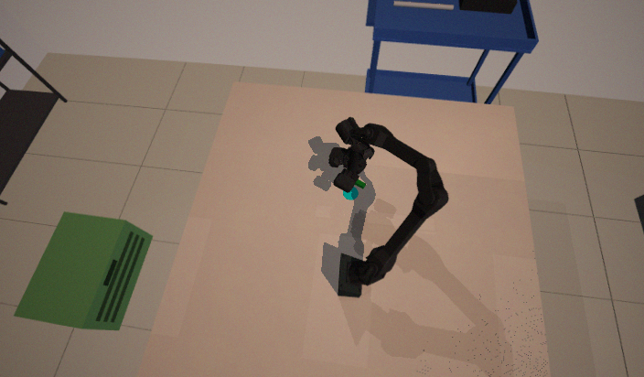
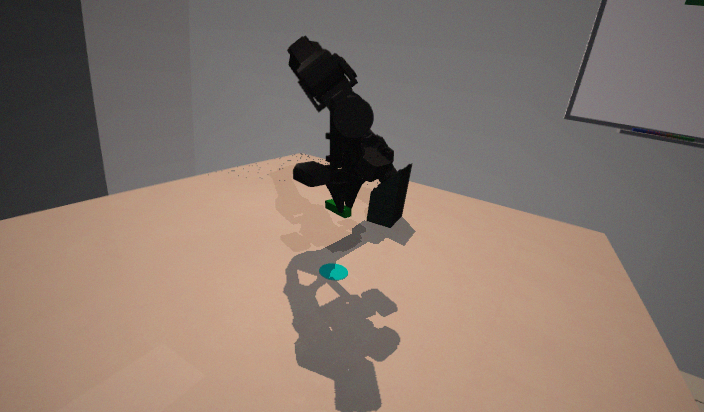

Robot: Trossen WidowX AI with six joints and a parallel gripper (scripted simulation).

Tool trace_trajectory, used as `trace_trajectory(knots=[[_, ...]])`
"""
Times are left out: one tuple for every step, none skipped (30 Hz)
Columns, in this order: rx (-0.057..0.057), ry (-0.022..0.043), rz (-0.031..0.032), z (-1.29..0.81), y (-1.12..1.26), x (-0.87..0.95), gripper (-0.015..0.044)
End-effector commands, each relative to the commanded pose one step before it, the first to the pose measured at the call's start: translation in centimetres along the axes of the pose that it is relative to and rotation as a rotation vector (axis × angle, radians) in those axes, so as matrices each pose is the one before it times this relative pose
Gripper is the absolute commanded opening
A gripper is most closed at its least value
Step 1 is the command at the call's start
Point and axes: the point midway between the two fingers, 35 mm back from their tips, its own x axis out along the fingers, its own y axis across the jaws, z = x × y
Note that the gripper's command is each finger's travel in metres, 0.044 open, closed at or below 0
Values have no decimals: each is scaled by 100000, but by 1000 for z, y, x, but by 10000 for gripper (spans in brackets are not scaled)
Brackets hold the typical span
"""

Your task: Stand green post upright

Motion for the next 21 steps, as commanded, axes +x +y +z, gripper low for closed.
trace_trajectory(knots=[[-52, -2746, 2608, -136, 140, 222, 23], [16, -528, 540, -9, 29, 65, 23], [16, -532, 536, -9, 29, 65, 23], [15, -536, 531, -9, 28, 64, 23], [14, -540, 526, -9, 28, 63, 23], [14, -544, 521, -9, 27, 62, 23], [13, -548, 517, -9, 27, 62, 23], [12, -551, 512, -8, 26, 61, 23], [12, -555, 507, -8, 25, 60, 23], [11, -559, 502, -8, 25, 59, 23], [10, -563, 497, -8, 24, 59, 23], [9, -566, 492, -8, 24, 58, 23], [9, -570, 487, -8, 23, 57, 23], [8, -573, 483, -8, 23, 56, 23], [7, -577, 478, -8, 22, 56, 23], [6, -581, 473, -8, 22, 55, 23], [5, -584, 468, -8, 21, 54, 23], [4, -587, 463, -7, 21, 53, 23], [4, -591, 458, -7, 20, 53, 23], [3, -594, 452, -7, 20, 52, 23], [2, -598, 447, -7, 19, 51, 23]])
